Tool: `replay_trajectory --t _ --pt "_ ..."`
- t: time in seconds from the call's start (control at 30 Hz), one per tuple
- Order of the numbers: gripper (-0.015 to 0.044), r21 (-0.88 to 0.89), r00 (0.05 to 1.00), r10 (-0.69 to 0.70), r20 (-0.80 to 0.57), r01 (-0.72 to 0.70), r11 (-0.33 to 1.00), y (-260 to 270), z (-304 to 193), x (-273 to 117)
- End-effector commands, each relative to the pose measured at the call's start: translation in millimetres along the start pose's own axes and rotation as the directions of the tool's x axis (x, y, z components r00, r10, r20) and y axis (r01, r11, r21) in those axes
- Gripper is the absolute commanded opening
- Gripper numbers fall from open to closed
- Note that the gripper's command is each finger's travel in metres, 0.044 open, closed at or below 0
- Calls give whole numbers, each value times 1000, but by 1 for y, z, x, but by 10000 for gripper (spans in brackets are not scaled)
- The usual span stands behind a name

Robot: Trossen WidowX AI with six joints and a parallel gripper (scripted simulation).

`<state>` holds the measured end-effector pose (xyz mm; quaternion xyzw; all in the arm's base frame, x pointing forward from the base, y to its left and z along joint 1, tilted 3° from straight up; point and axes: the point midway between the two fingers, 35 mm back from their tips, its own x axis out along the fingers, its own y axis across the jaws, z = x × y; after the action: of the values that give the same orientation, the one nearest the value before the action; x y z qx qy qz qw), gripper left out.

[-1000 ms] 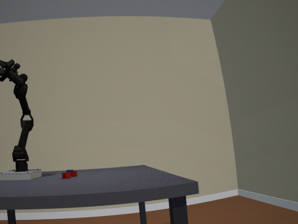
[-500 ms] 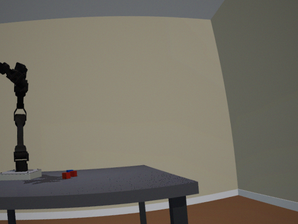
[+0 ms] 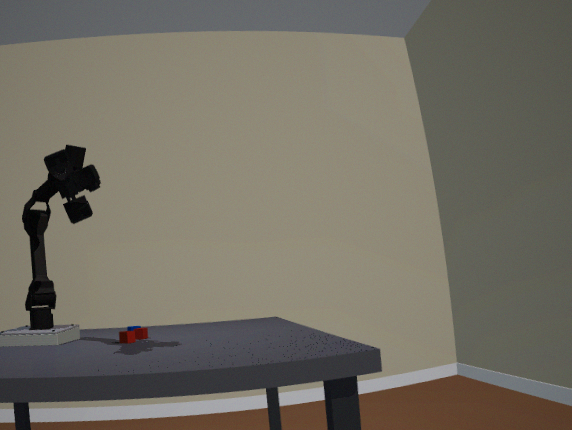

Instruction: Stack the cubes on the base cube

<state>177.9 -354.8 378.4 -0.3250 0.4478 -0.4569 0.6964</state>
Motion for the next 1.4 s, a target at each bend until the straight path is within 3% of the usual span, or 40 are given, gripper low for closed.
replay_trajectory --t 0.0,0.17,0.37,0.7,1.37 --pt "265 -152 980 200 16 -196 969 61 18 9" --pt "265 -349 895 445 -7 -420 838 140 34 5" --pt "265 -551 727 679 -102 -610 569 227 40 -20" --pt "265 -713 391 845 -364 -701 18 331 21 -88" --pt "265 -713 385 845 -370 -701 7 391 -5 -62"
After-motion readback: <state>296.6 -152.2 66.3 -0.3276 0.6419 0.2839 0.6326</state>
